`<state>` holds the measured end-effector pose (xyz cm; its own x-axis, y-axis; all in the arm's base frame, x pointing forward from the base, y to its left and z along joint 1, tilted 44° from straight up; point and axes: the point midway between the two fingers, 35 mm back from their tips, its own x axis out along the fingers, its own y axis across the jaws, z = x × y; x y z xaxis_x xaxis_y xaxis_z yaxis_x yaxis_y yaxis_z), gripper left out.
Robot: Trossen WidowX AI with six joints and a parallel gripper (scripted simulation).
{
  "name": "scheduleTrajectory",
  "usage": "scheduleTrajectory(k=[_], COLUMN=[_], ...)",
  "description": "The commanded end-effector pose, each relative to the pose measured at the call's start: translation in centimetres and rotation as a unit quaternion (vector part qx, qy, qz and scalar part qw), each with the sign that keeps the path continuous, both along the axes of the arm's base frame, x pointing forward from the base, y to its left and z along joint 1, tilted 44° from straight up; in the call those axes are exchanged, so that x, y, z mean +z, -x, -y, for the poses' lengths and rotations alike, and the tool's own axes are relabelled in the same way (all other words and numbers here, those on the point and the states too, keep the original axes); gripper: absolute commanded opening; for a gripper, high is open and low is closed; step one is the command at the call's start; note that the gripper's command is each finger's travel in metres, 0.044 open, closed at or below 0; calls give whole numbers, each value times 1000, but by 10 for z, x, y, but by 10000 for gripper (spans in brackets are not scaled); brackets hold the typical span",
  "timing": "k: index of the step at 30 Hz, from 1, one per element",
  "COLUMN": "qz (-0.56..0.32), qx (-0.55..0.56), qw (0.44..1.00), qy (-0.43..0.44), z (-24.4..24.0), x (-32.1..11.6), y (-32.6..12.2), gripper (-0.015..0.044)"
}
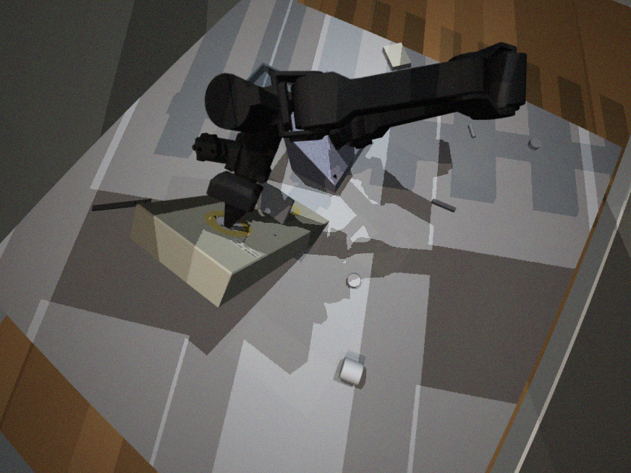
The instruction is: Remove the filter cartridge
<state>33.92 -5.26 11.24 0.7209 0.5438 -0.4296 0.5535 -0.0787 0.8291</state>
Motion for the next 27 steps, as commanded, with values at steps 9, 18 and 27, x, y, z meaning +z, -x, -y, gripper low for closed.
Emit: scheduleTrajectory(k=[9,18,27], qz=[-1,-1,-1], qx=[-3,-3,-3], qw=[1000,1000,1000], qy=[1,1,1], z=[-3,-5,-6], x=[-4,-5,-6], y=[-5,-8,-10], gripper=[105,105,105])
